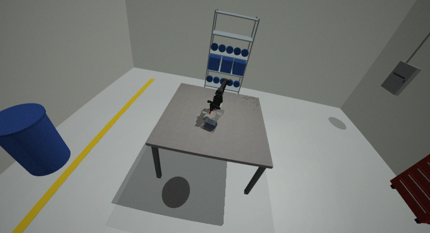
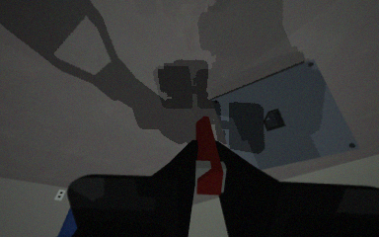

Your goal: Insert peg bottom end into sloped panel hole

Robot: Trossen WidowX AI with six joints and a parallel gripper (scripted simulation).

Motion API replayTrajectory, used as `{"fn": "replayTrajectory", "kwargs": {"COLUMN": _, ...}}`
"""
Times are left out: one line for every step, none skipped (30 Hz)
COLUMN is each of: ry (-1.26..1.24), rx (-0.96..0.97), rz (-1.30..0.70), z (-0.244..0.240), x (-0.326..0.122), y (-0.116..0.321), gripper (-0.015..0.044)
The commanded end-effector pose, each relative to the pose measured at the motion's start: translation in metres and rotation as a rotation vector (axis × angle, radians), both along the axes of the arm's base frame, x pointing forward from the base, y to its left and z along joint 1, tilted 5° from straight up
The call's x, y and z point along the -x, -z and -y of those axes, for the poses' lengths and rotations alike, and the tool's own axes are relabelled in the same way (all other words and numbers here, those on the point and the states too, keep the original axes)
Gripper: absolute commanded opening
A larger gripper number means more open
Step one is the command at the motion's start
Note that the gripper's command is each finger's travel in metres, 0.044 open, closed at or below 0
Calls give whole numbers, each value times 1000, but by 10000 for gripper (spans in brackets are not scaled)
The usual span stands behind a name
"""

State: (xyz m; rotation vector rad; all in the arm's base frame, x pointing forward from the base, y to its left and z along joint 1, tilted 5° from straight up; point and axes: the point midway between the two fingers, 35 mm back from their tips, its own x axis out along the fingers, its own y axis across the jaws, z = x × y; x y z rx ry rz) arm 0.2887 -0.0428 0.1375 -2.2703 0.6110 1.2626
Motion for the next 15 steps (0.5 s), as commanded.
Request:
{"fn": "replayTrajectory", "kwargs": {"ry": -23, "rx": 22, "rz": 19, "z": -3, "x": 1, "y": 0, "gripper": 0}}
{"fn": "replayTrajectory", "kwargs": {"ry": -28, "rx": 25, "rz": 23, "z": -4, "x": 1, "y": 0, "gripper": 0}}
{"fn": "replayTrajectory", "kwargs": {"ry": -33, "rx": 29, "rz": 28, "z": -5, "x": 1, "y": 0, "gripper": 0}}
{"fn": "replayTrajectory", "kwargs": {"ry": -38, "rx": 32, "rz": 32, "z": -5, "x": 2, "y": 0, "gripper": 0}}
{"fn": "replayTrajectory", "kwargs": {"ry": -42, "rx": 36, "rz": 37, "z": -6, "x": 2, "y": 0, "gripper": 0}}
{"fn": "replayTrajectory", "kwargs": {"ry": -47, "rx": 39, "rz": 41, "z": -7, "x": 2, "y": 0, "gripper": 0}}
{"fn": "replayTrajectory", "kwargs": {"ry": -52, "rx": 42, "rz": 46, "z": -8, "x": 2, "y": 0, "gripper": 0}}
{"fn": "replayTrajectory", "kwargs": {"ry": -57, "rx": 46, "rz": 50, "z": -8, "x": 2, "y": 0, "gripper": 0}}
{"fn": "replayTrajectory", "kwargs": {"ry": -61, "rx": 49, "rz": 55, "z": -9, "x": 2, "y": 0, "gripper": 0}}
{"fn": "replayTrajectory", "kwargs": {"ry": -66, "rx": 52, "rz": 59, "z": -10, "x": 2, "y": 0, "gripper": 0}}
{"fn": "replayTrajectory", "kwargs": {"ry": -71, "rx": 56, "rz": 64, "z": -11, "x": 2, "y": 0, "gripper": 0}}
{"fn": "replayTrajectory", "kwargs": {"ry": -75, "rx": 59, "rz": 68, "z": -11, "x": 2, "y": 0, "gripper": 0}}
{"fn": "replayTrajectory", "kwargs": {"ry": -80, "rx": 62, "rz": 73, "z": -12, "x": 2, "y": 0, "gripper": 0}}
{"fn": "replayTrajectory", "kwargs": {"ry": -85, "rx": 66, "rz": 77, "z": -13, "x": 3, "y": 0, "gripper": 0}}
{"fn": "replayTrajectory", "kwargs": {"ry": -89, "rx": 69, "rz": 82, "z": -14, "x": 3, "y": 0, "gripper": 0}}
